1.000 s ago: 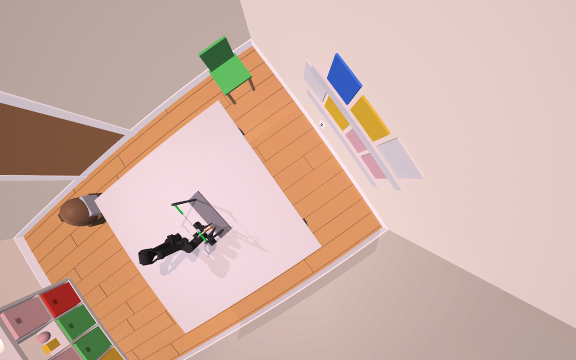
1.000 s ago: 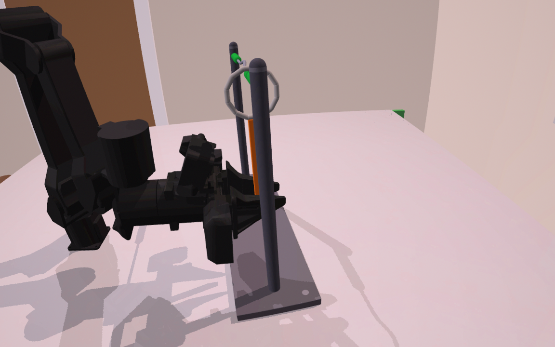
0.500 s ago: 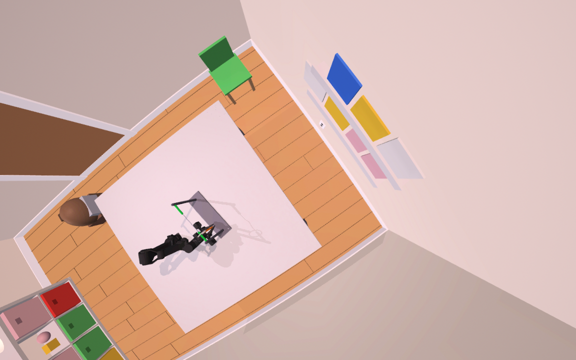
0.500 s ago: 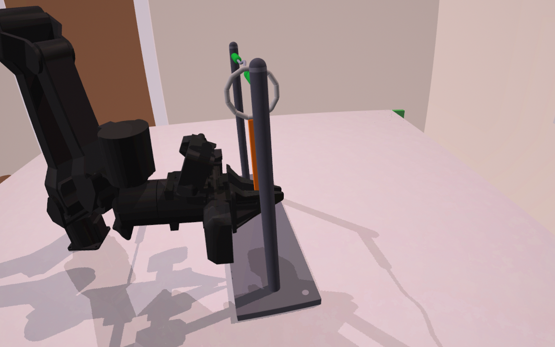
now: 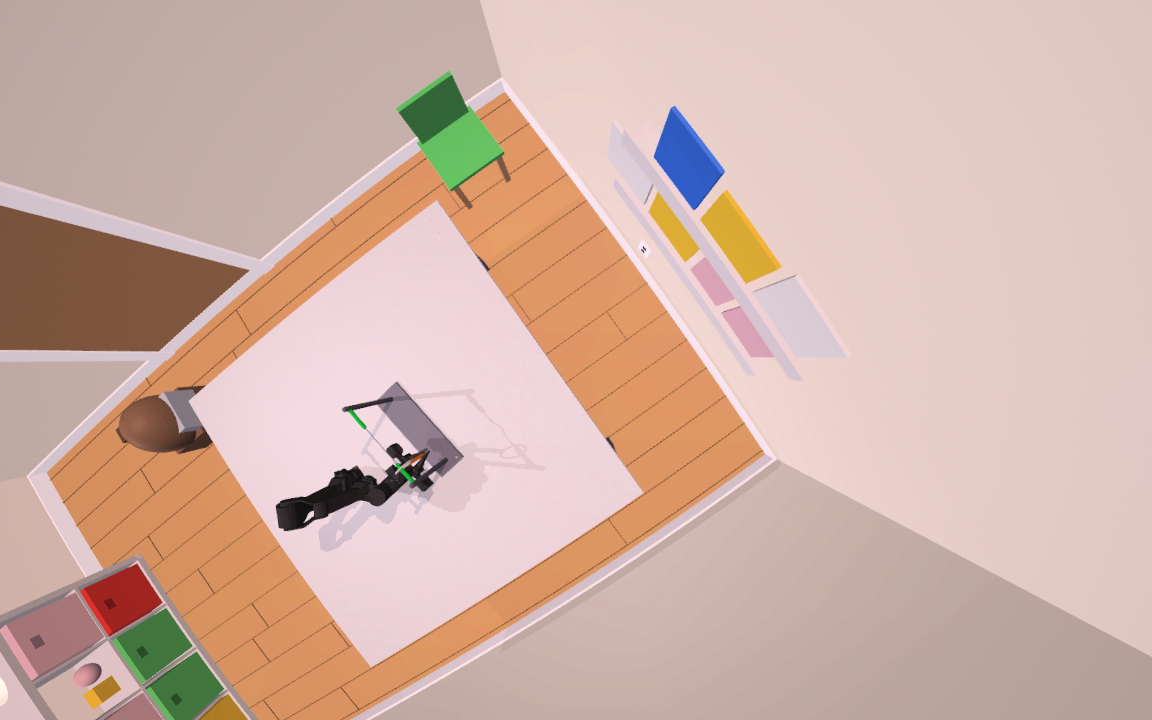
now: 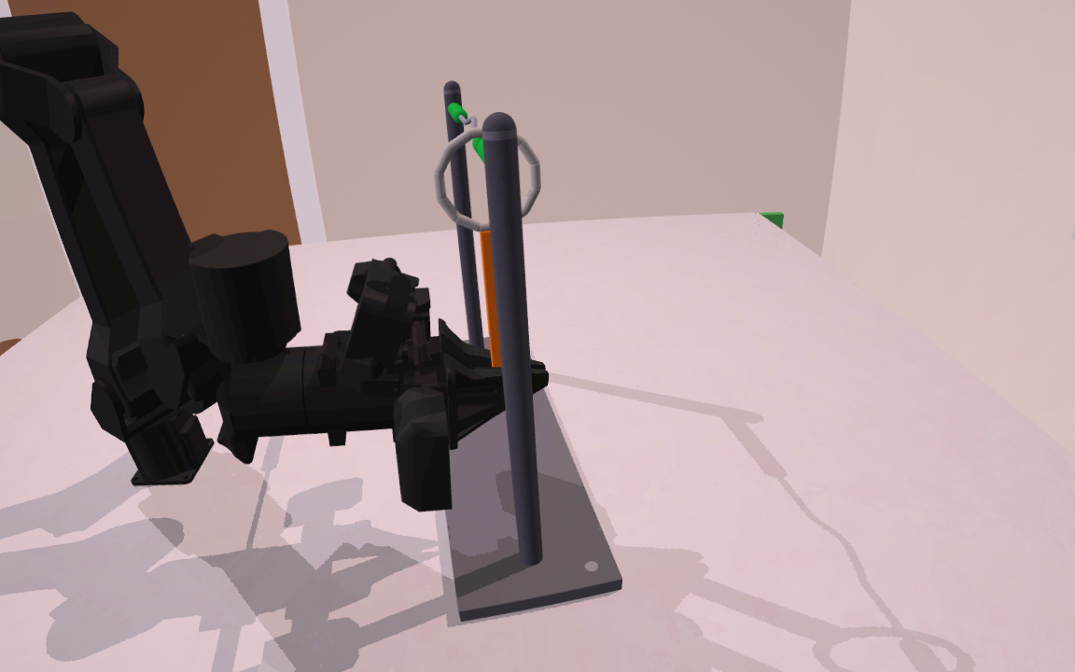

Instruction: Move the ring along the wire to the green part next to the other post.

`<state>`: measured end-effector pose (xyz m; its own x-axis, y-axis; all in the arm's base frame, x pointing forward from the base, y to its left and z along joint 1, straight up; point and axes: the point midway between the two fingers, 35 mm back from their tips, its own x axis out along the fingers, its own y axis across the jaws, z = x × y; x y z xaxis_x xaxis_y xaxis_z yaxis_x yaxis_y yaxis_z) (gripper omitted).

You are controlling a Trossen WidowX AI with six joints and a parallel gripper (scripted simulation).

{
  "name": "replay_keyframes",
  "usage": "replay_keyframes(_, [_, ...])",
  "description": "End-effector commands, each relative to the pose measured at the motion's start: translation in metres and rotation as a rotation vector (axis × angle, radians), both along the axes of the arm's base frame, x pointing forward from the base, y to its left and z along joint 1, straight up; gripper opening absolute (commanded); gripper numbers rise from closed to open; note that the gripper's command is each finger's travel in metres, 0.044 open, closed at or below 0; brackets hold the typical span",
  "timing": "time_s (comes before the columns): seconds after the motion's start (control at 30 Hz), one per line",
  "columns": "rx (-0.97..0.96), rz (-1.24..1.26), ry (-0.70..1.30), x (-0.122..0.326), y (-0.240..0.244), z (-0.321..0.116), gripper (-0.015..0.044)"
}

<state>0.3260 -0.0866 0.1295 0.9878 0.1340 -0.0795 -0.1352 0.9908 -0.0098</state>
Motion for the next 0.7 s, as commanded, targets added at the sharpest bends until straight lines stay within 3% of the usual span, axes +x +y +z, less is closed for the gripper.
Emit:
replay_keyframes(0.0, [-0.003, 0.0, -0.004, 0.0, 0.0, 0.006, -0.015])
replay_keyframes(0.67, [-0.003, -0.001, -0.005, 0.0, 0.0, 0.019, -0.015])
